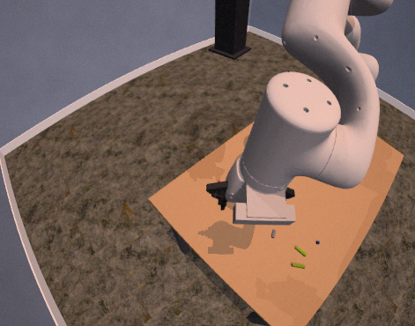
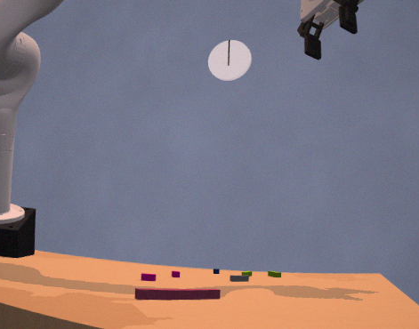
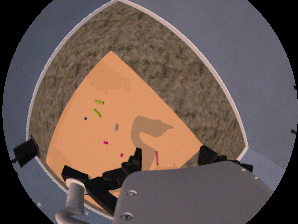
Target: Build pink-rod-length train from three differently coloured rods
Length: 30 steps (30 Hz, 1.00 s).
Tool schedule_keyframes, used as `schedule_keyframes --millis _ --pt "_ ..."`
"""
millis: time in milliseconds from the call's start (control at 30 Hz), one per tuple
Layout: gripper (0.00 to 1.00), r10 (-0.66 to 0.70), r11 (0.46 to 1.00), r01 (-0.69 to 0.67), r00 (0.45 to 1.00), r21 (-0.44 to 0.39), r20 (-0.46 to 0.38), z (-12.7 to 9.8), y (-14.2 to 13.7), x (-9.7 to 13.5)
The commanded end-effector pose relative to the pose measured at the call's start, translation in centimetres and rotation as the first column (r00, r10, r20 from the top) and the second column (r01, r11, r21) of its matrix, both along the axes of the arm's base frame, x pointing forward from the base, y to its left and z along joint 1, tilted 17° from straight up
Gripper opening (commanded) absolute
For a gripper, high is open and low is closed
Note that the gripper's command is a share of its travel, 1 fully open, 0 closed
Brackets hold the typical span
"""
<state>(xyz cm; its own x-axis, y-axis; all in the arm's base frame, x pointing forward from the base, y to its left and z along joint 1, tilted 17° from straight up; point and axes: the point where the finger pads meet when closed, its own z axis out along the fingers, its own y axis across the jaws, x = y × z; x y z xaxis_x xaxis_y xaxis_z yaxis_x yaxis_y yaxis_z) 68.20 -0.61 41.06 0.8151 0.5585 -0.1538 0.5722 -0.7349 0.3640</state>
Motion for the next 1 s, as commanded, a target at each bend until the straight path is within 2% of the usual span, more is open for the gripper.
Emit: schedule_keyframes --millis 0,667,767,933,967 --pt "1.00 0.000 1.000 0.000 1.000 0.000 0.002 0.1 0.0 0.0" --pt "1.00 -0.007 1.000 0.007 1.000 -0.004 0.007 -0.1 -0.2 0.0" --pt "1.00 -0.033 0.999 0.034 0.999 -0.020 0.024 -0.9 -0.9 -0.1" --pt "1.00 -0.122 0.989 0.129 0.988 -0.068 0.098 -4.1 -3.4 -0.5" --pt "1.00 -0.122 0.989 0.129 0.988 -0.068 0.098 -4.1 -3.4 -0.5"
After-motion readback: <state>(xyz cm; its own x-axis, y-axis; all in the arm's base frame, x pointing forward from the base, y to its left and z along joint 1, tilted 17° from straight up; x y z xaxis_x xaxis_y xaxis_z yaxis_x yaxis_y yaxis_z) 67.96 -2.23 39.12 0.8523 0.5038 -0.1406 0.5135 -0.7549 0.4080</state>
